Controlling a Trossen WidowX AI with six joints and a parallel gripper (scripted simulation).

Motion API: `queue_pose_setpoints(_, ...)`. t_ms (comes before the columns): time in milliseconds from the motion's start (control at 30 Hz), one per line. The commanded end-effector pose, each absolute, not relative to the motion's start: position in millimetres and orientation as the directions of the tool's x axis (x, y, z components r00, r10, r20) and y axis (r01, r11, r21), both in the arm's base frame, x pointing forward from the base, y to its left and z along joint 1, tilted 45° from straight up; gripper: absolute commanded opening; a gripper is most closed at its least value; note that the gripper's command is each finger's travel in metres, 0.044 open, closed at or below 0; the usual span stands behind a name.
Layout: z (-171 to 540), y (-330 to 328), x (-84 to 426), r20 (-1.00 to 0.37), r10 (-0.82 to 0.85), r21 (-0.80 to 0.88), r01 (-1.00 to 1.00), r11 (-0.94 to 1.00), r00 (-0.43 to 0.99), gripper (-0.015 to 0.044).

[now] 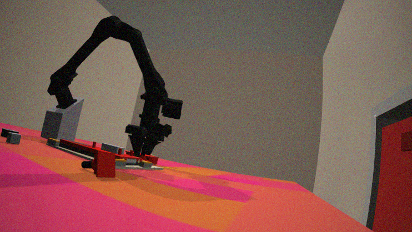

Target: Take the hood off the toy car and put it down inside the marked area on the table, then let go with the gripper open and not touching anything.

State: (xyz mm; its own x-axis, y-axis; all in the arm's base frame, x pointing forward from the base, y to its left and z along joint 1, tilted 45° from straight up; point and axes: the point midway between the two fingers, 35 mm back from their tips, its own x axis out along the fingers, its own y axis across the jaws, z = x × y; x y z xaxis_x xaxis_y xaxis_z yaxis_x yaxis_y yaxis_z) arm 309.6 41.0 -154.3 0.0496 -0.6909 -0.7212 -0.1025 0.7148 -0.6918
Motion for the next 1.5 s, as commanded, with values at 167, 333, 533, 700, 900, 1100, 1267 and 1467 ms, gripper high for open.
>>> queue_pose_setpoints(167,-154.5,40.8,309.5,-0.721,-0.691,-0.692,-0.103,0.715,0.049,0.0131)
queue_pose_setpoints(333,-154.5,40.8,309.5,-0.721,-0.691,-0.692,-0.103,0.715,0.049,0.0263)
queue_pose_setpoints(533,-154.5,40.8,309.5,-0.721,-0.691,-0.692,-0.103,0.715,0.049,0.0420)
queue_pose_setpoints(700,-135.2,62.0,310.2,-0.721,-0.691,-0.692,-0.103,0.715,0.047,0.0440)
queue_pose_setpoints(900,-102.6,93.3,306.6,-0.717,-0.695,-0.696,-0.103,0.711,0.043,0.0440)
queue_pose_setpoints(1100,-102.6,93.3,306.6,-0.717,-0.695,-0.696,-0.103,0.711,0.043,0.0440)
queue_pose_setpoints(1267,-102.6,93.3,306.6,-0.717,-0.695,-0.696,-0.103,0.711,0.043,0.0440)
queue_pose_setpoints(1467,-102.6,93.3,306.6,-0.717,-0.695,-0.696,-0.103,0.711,0.043,0.0440)
